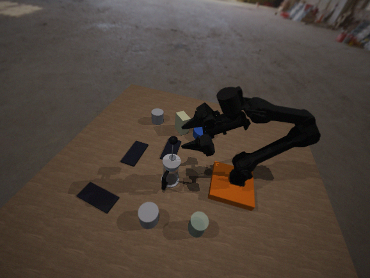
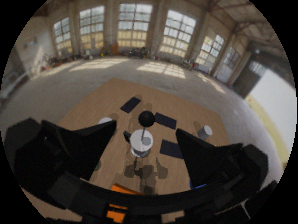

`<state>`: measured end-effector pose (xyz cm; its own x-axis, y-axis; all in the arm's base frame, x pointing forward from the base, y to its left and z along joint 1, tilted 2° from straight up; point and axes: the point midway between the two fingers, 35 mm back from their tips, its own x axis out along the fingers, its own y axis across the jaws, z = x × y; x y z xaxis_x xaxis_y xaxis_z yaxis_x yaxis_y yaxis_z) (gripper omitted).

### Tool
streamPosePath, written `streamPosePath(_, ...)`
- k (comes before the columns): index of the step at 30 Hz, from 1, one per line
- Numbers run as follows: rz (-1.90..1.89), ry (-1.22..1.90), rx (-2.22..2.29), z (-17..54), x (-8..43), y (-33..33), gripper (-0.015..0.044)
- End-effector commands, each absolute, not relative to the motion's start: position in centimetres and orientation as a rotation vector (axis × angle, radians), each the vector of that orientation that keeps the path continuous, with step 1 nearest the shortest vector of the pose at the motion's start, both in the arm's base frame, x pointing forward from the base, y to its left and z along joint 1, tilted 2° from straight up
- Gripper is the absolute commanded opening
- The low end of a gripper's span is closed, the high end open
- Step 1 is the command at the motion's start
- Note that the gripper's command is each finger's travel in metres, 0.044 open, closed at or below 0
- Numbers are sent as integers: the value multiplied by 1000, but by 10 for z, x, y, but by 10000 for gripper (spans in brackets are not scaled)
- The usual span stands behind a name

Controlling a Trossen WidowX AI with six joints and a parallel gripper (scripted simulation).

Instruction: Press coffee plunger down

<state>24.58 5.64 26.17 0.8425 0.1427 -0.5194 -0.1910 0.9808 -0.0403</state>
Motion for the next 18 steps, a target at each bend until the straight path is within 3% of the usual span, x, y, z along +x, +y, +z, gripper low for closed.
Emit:
streamPosePath(1,179,525,-82,263,246,57,440)
streamPosePath(18,179,523,-82,250,269,61,440)
